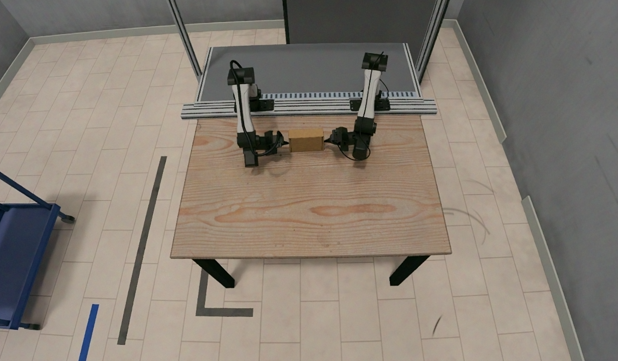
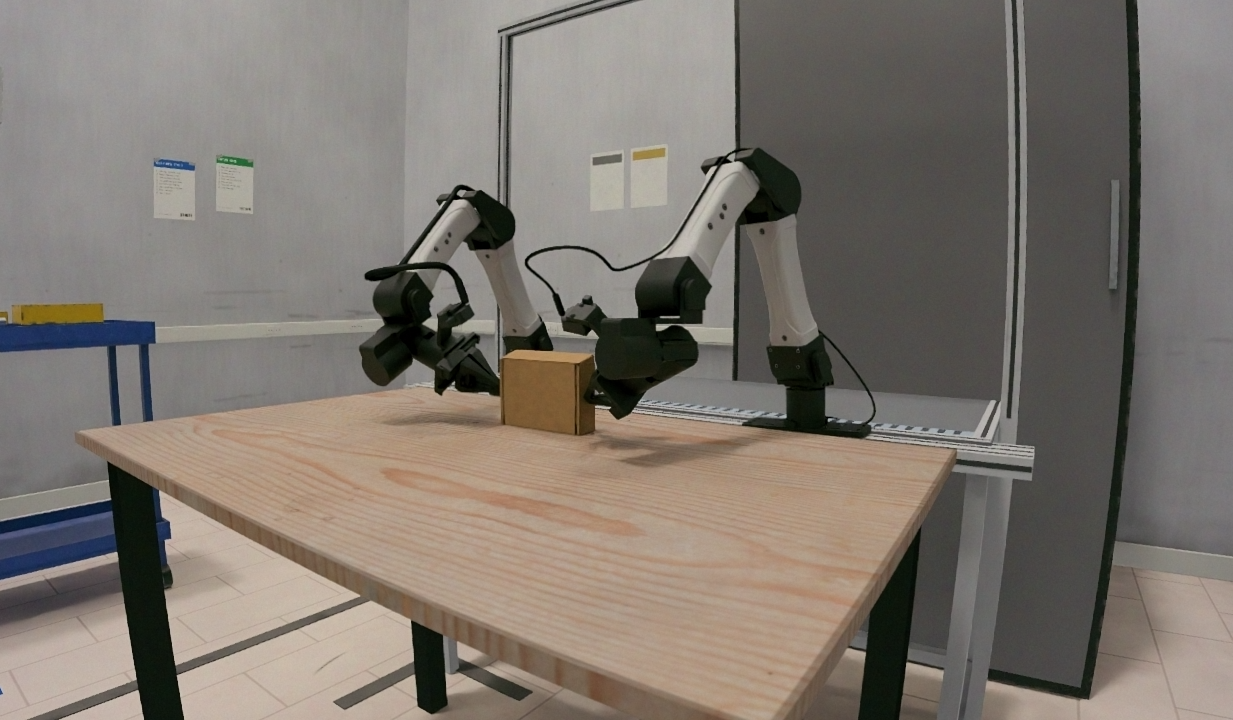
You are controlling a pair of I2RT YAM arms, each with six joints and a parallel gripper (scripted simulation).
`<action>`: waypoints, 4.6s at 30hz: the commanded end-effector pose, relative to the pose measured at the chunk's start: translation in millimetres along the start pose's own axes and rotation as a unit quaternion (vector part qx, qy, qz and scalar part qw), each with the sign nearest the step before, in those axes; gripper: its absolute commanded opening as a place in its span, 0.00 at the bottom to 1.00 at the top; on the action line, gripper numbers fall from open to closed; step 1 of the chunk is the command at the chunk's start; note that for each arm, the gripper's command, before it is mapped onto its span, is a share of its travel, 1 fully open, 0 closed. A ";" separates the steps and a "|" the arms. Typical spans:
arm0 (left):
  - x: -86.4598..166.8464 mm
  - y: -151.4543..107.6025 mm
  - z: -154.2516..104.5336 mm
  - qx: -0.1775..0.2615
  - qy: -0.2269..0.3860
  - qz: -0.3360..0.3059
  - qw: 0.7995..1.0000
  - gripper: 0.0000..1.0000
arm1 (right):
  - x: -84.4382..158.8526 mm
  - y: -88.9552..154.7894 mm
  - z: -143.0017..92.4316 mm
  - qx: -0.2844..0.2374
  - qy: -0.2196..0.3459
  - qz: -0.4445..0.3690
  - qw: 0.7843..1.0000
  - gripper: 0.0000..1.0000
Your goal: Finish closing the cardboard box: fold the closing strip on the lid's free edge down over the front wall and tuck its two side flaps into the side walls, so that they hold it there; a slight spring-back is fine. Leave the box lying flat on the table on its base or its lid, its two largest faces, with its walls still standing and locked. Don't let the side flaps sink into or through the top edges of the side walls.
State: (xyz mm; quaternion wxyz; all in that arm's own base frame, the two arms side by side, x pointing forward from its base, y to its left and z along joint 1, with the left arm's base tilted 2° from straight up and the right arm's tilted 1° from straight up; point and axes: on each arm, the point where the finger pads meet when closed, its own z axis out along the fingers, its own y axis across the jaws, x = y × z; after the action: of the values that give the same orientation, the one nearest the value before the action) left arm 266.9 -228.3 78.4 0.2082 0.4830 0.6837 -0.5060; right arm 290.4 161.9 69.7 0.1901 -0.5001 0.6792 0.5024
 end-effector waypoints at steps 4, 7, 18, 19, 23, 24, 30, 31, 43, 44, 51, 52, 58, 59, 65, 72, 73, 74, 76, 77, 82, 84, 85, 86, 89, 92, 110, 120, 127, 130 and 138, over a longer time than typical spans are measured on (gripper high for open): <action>-1.7 -4.4 0.7 -0.002 -0.002 0.005 1.000 0.01 | -3.2 3.4 0.5 0.003 -0.005 -0.003 1.000 0.01; -1.3 -5.0 0.6 -0.001 -0.001 0.003 1.000 0.01 | -3.9 3.3 0.3 0.004 -0.004 -0.005 1.000 0.01; -2.6 -5.0 1.8 -0.002 -0.002 0.006 1.000 0.01 | -4.6 4.5 2.9 0.002 -0.005 -0.005 1.000 0.01; -1.9 -4.4 2.0 -0.002 -0.002 0.005 1.000 0.01 | -5.0 4.6 2.7 0.003 -0.006 -0.006 1.000 0.01; -1.5 -4.5 3.4 -0.001 -0.001 0.005 1.000 0.01 | -5.9 5.3 3.3 0.002 -0.005 -0.008 1.000 0.01; -1.3 -4.5 3.1 -0.001 -0.001 0.004 1.000 0.01 | -0.4 1.7 6.3 -0.003 -0.005 0.003 1.000 0.01; -1.7 -5.4 4.8 0.000 0.000 0.005 1.000 0.01 | -1.4 3.3 6.8 -0.002 -0.005 0.002 1.000 0.01; -2.0 -5.1 5.1 0.000 -0.001 0.005 1.000 0.01 | -1.8 3.4 6.7 -0.002 -0.005 0.001 1.000 0.01; 0.5 -4.3 7.6 0.002 0.001 0.000 1.000 0.01 | -5.6 5.0 6.1 0.001 -0.005 -0.006 1.000 0.01; 0.5 -4.4 7.6 0.002 0.001 0.000 1.000 0.01 | -5.2 4.1 6.3 0.001 -0.005 -0.005 1.000 0.01; 0.5 -4.4 7.6 0.002 0.001 0.000 1.000 0.01 | -3.6 4.0 7.2 -0.001 -0.005 -0.002 1.000 0.01; 0.5 -4.4 7.6 0.002 0.001 0.000 1.000 0.01 | -3.6 4.0 7.2 -0.001 -0.005 -0.002 1.000 0.01; -4.8 -4.7 5.6 0.000 -0.002 0.008 1.000 0.01 | -6.3 5.3 5.7 0.002 -0.005 -0.007 1.000 0.01; -7.4 -5.1 4.6 -0.002 -0.003 0.012 1.000 0.01 | -5.8 5.2 6.0 0.001 -0.005 -0.005 1.000 0.01; -18.7 -6.5 1.0 0.000 -0.008 0.017 1.000 0.01 | -12.3 7.0 2.3 0.000 -0.005 -0.005 1.000 0.01; -21.5 -9.8 -1.0 0.001 -0.007 0.016 1.000 0.01 | -22.1 8.8 -2.8 0.006 -0.005 -0.016 1.000 0.01; -21.5 -9.8 -1.0 0.001 -0.007 0.016 1.000 0.01 | -22.1 8.8 -2.8 0.006 -0.005 -0.016 1.000 0.01; -21.5 -9.8 -1.0 0.001 -0.007 0.016 1.000 0.01 | -22.1 8.8 -2.8 0.006 -0.005 -0.016 1.000 0.01; -21.1 -8.3 -0.5 0.001 -0.007 0.015 1.000 0.01 | -12.3 4.7 2.5 -0.005 -0.004 0.004 1.000 0.01; -24.0 -11.5 -2.4 0.000 -0.008 0.018 1.000 0.01 | -15.5 6.8 0.7 -0.002 -0.005 -0.001 1.000 0.01; -26.3 -13.4 -3.8 0.000 -0.008 0.019 1.000 0.01 | -24.3 10.0 -4.1 0.004 -0.005 -0.013 1.000 0.01; -27.3 -12.6 -4.0 0.001 -0.007 0.018 1.000 0.01 | -25.8 11.7 -5.0 0.004 -0.005 -0.014 1.000 0.01; -26.0 -12.9 -3.6 0.002 -0.007 0.015 1.000 0.01 | -28.2 13.6 -6.4 0.006 -0.005 -0.018 1.000 0.01; -27.9 -14.6 -4.8 0.001 -0.008 0.019 1.000 0.01 | -29.4 12.7 -6.9 0.007 -0.005 -0.019 1.000 0.01; -28.0 -14.0 -4.7 0.001 -0.007 0.017 1.000 0.01 | -27.9 13.5 -6.2 0.004 -0.005 -0.014 1.000 0.01; -29.2 -13.8 -5.2 -0.001 -0.009 0.024 1.000 0.01 | -27.3 14.1 -6.0 0.003 -0.005 -0.013 1.000 0.01; -30.5 -15.5 -6.2 -0.001 -0.008 0.024 1.000 0.01 | -30.8 14.8 -8.0 0.007 -0.005 -0.020 1.000 0.01; -21.4 -16.9 -3.6 0.001 -0.006 0.015 1.000 0.01 | -25.3 16.3 -5.2 0.007 -0.005 -0.018 1.000 0.01; -16.7 -13.5 -1.1 0.002 -0.003 0.008 1.000 0.01 | -23.9 16.9 -4.5 0.007 -0.005 -0.018 1.000 0.01; -20.3 -17.0 -3.3 -0.002 -0.005 0.016 1.000 0.01 | -23.3 15.7 -4.2 0.007 -0.005 -0.018 1.000 0.01; -22.4 -17.0 -4.4 -0.008 -0.005 0.026 1.000 0.01 | -23.8 15.5 -4.5 0.012 -0.005 -0.025 1.000 0.01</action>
State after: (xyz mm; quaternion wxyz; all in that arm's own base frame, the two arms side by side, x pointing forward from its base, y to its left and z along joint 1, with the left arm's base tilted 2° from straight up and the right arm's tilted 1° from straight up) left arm 267.4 -228.5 97.8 0.2160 0.4847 0.6875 -0.4958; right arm 291.2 161.5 89.9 0.1997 -0.5072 0.6813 0.4885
